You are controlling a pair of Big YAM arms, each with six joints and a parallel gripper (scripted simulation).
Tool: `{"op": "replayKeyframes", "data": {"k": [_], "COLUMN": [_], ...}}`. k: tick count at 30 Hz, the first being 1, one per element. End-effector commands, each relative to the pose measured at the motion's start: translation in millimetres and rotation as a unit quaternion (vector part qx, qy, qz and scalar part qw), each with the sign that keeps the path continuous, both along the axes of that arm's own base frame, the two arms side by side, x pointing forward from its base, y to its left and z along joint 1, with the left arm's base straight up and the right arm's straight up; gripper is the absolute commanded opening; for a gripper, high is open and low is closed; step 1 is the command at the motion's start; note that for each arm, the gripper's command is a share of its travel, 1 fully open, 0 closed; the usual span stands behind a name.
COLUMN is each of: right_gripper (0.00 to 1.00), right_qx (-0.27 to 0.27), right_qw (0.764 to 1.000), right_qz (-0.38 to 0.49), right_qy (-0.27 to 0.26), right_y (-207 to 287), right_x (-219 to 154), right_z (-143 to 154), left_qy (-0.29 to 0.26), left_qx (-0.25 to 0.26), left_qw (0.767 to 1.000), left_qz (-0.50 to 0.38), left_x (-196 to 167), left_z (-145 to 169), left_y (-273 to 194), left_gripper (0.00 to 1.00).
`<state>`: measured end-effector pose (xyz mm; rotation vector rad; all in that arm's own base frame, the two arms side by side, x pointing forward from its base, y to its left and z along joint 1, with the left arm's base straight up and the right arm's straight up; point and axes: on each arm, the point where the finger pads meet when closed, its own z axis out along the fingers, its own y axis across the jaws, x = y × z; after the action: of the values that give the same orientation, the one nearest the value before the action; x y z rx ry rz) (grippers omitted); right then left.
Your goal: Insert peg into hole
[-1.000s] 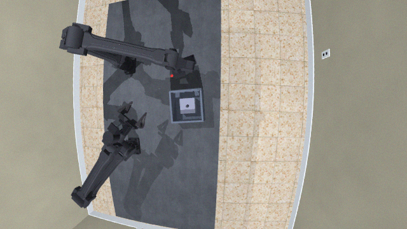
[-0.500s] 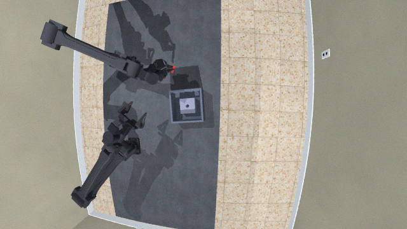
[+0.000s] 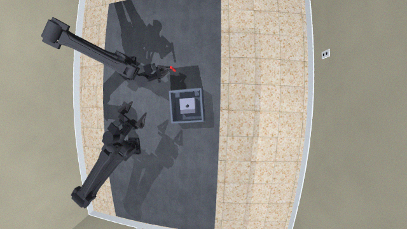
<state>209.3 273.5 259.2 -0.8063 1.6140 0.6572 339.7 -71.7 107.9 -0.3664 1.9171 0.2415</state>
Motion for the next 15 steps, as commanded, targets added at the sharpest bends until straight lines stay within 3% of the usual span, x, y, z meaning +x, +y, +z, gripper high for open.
{"op": "replayKeyframes", "data": {"k": [1, 15], "right_gripper": [1.0, 1.0], "right_qx": [0.016, 0.016], "right_qw": [1.0, 1.0], "right_qz": [-0.001, -0.001], "right_qy": [-0.007, -0.007], "right_y": [4, 4], "right_x": [3, 3], "right_z": [18, 18], "left_qy": [-0.007, -0.006], "left_qx": [0.013, 0.013], "left_qw": [1.0, 1.0], "left_qz": [-0.012, -0.012], "left_x": [2, 1], "left_z": [-3, -30], "left_y": [-3, -2], "left_gripper": [0.07, 0.07]}}
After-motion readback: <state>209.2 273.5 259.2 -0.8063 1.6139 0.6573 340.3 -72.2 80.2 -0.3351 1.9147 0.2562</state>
